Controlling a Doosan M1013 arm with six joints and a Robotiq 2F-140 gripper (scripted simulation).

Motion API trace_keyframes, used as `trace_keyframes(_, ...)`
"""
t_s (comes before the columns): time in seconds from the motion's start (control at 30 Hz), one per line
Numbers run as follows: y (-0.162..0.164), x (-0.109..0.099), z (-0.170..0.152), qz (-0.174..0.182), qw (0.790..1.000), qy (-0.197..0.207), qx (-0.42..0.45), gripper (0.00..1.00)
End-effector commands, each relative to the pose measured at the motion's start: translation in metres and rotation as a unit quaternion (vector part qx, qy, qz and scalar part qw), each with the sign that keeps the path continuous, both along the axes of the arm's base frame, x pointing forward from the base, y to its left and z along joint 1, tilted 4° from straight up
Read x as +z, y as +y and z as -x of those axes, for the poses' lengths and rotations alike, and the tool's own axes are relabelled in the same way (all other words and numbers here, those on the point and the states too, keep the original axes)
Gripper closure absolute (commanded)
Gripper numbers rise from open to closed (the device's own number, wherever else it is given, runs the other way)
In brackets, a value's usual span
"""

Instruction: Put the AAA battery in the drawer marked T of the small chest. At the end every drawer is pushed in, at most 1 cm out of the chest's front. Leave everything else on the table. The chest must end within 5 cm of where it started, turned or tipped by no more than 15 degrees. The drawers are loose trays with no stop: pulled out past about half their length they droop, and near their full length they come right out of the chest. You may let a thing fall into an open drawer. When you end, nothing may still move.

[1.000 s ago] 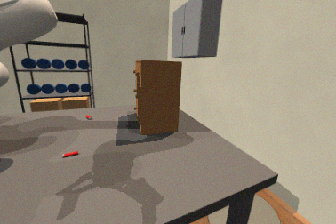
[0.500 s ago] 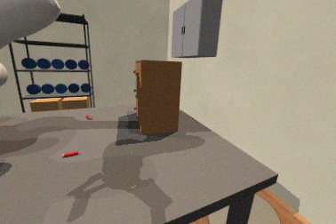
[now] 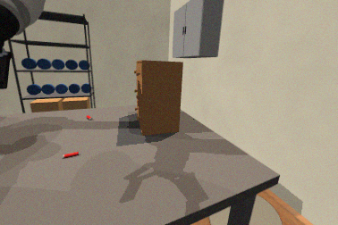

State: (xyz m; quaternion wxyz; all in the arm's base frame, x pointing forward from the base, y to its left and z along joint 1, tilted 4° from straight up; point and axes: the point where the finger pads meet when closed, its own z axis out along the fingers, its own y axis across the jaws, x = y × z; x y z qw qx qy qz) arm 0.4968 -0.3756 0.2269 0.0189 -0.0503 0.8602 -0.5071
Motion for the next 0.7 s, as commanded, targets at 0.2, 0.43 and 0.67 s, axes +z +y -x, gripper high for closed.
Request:
trace_keyframes(0.2, 0.096, 0.016, -0.025, -0.145, 0.985, 0.010, -0.089, 0.00)
trace_keyframes(0.43, 0.184, 0.024, -0.047, -0.256, 0.962, 0.025, -0.097, 0.00)
trace_keyframes(0.67, 0.299, 0.047, -0.073, -0.383, 0.920, 0.047, -0.072, 0.00)
